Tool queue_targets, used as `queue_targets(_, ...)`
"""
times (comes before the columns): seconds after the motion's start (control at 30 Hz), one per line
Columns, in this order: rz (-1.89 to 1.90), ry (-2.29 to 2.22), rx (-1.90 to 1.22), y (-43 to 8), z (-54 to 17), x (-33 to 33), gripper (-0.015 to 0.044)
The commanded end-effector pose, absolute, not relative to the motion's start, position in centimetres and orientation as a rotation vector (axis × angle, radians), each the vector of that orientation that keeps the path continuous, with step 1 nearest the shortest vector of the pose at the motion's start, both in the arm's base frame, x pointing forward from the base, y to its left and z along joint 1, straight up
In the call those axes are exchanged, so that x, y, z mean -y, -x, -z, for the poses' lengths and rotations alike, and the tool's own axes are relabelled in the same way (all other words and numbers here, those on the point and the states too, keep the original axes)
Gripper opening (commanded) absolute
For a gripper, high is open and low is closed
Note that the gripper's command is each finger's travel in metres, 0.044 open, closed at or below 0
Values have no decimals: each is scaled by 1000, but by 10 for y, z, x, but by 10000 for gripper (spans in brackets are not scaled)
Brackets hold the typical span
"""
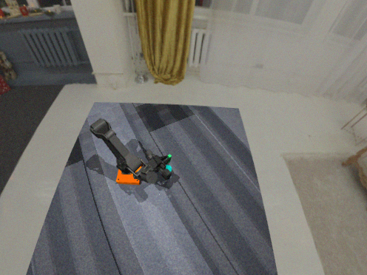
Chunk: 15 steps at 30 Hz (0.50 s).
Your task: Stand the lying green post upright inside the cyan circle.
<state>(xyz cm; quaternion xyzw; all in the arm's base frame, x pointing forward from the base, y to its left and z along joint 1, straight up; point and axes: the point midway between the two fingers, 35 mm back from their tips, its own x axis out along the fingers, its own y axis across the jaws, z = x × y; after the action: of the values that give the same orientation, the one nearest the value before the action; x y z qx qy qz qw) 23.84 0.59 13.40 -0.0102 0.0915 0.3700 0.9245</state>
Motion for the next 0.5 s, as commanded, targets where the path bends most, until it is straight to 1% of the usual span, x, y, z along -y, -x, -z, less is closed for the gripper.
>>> queue_targets(0.0, -765, 26, -164, -234, -133, -7, 23)
queue_targets(0.47, -776, 45, -81, -223, -134, -8, 23)
